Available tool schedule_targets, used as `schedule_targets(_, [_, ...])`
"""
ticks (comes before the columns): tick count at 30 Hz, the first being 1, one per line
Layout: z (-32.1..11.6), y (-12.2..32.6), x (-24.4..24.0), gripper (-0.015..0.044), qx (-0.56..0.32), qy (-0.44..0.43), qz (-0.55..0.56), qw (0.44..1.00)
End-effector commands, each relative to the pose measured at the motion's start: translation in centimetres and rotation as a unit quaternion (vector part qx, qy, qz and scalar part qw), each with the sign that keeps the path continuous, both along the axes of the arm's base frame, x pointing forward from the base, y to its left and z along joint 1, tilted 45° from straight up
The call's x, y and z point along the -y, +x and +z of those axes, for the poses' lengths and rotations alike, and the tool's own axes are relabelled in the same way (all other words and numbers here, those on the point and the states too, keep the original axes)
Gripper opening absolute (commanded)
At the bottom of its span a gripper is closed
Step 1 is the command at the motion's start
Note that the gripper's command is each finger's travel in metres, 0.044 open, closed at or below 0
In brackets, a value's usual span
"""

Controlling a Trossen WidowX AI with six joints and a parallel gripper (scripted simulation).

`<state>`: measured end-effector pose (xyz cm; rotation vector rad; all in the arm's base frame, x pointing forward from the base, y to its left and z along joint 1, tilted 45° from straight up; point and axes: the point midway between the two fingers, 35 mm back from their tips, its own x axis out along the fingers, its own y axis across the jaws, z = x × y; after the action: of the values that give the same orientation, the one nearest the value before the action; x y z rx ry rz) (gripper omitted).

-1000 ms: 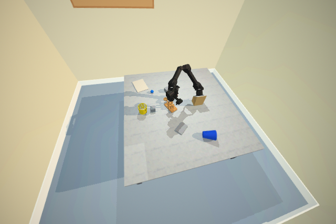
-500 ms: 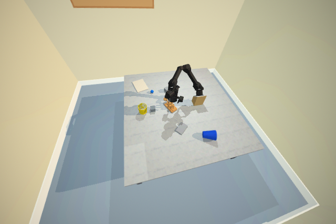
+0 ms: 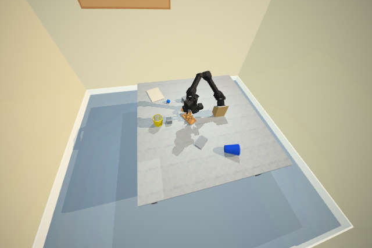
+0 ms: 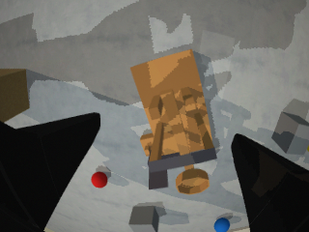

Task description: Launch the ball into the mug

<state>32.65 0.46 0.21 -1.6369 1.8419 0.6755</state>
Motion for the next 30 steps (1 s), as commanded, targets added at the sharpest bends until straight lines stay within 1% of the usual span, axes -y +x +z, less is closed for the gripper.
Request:
schedule_targets(1, [0.1,0.1,-0.1,0.0440,-0.056,0.008,0.057,0.997])
schedule_targets(6, [0.2,0.1,-0.1,0.0440,-0.108,0.014,0.111,0.988])
schedule_targets(14, [0.0,0.0,0.0,0.0440,-0.112,0.014,0.114,0.987])
schedule_targets(19, [-3.0,-0.3,3.0,0.0440,-0.145,0.017,0.148,0.978])
schedule_targets(30, [-3.6,-0.3,3.5,0.0440,-0.147,0.018,0.150,0.978])
